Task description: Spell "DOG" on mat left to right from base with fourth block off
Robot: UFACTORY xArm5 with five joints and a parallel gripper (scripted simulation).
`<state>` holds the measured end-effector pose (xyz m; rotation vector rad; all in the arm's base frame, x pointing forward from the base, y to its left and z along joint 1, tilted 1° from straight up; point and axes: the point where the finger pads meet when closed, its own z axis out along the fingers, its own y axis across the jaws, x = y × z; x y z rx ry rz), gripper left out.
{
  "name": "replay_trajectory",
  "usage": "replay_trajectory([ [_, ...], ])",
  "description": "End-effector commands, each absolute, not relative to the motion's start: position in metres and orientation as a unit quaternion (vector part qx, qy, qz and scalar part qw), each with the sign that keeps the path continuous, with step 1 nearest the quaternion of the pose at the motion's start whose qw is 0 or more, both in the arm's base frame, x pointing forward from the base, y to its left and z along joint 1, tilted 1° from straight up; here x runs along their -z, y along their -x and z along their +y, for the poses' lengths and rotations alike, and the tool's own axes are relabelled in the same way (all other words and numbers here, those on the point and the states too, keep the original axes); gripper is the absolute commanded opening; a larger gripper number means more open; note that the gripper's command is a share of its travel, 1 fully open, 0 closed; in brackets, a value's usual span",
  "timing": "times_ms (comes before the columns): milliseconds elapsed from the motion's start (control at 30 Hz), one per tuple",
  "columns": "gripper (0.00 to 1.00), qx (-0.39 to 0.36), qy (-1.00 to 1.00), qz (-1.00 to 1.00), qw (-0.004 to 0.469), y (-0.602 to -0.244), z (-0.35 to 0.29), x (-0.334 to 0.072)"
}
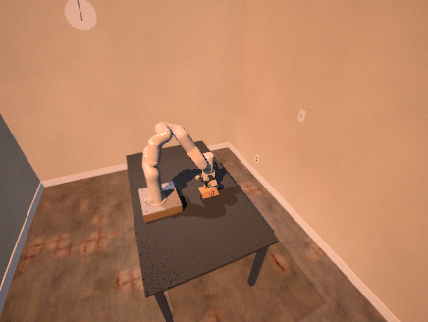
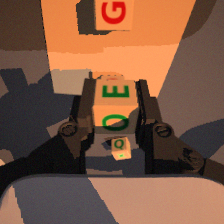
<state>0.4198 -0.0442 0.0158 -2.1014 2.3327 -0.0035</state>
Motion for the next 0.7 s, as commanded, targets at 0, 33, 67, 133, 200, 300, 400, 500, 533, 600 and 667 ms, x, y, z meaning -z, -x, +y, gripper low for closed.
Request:
replay_trajectory([
  [0, 0.27, 0.003, 0.669, 0.743, 0.002, -0.422, -0.045, 0.005],
  [33, 0.27, 0.003, 0.669, 0.743, 0.002, -0.422, -0.045, 0.01],
  [67, 0.27, 0.003, 0.669, 0.743, 0.002, -0.422, -0.045, 0.015],
  [133, 0.27, 0.003, 0.669, 0.743, 0.002, -0.422, -0.045, 0.024],
  [200, 0.27, 0.003, 0.669, 0.743, 0.002, -0.422, -0.045, 0.028],
  [300, 0.27, 0.003, 0.669, 0.743, 0.002, -0.422, -0.045, 0.035],
  [400, 0.27, 0.003, 0.669, 0.743, 0.002, -0.422, -0.045, 0.042],
  [500, 0.27, 0.003, 0.669, 0.743, 0.002, -0.422, -0.045, 0.046],
  [533, 0.27, 0.003, 0.669, 0.743, 0.002, -0.422, -0.045, 0.046],
  [600, 0.27, 0.003, 0.669, 0.743, 0.002, -0.422, -0.045, 0.047],
  [667, 0.27, 0.003, 0.669, 0.743, 0.002, -0.422, -0.045, 0.047],
])
